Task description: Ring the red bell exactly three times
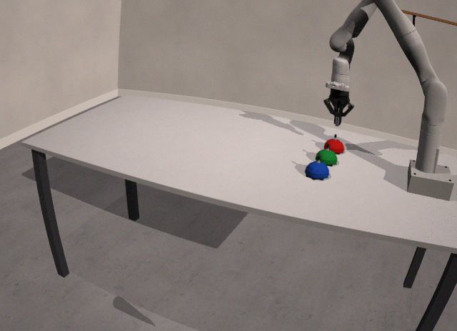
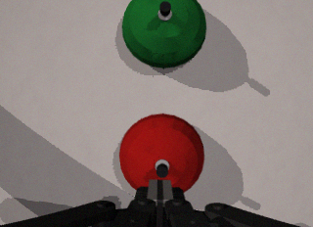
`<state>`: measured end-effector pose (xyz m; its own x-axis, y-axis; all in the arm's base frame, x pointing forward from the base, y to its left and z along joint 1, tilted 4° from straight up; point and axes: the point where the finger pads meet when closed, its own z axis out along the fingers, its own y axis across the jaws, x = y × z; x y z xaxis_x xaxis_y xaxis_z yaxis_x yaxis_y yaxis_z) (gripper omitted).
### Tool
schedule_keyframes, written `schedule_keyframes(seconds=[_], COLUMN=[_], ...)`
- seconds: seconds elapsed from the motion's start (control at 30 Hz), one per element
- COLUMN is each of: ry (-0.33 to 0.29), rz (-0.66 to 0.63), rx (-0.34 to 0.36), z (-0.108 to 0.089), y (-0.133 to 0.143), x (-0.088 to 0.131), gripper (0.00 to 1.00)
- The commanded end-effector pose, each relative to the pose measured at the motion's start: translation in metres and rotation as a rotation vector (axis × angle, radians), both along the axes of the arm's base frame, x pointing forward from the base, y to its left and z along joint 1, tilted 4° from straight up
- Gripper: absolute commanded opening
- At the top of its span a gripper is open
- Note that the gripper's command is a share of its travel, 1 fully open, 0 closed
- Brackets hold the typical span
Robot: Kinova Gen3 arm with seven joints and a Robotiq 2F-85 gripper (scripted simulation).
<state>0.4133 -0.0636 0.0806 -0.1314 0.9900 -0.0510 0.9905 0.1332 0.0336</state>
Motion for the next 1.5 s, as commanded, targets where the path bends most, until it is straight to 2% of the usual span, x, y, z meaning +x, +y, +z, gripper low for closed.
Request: schedule_keyframes(seconds=[0.0, 0.17, 0.43, 1.47], ry=[-0.007, -0.007, -0.006, -0.004], rz=[0.000, 0.000, 0.001, 0.001], rx=[0.003, 0.003, 0.004, 0.005], z=[0.014, 0.024, 0.030, 0.029], y=[0.005, 0.005, 0.006, 0.006], x=[0.002, 0.001, 0.001, 0.000], gripper=[0.00, 0.00, 0.00, 0.00])
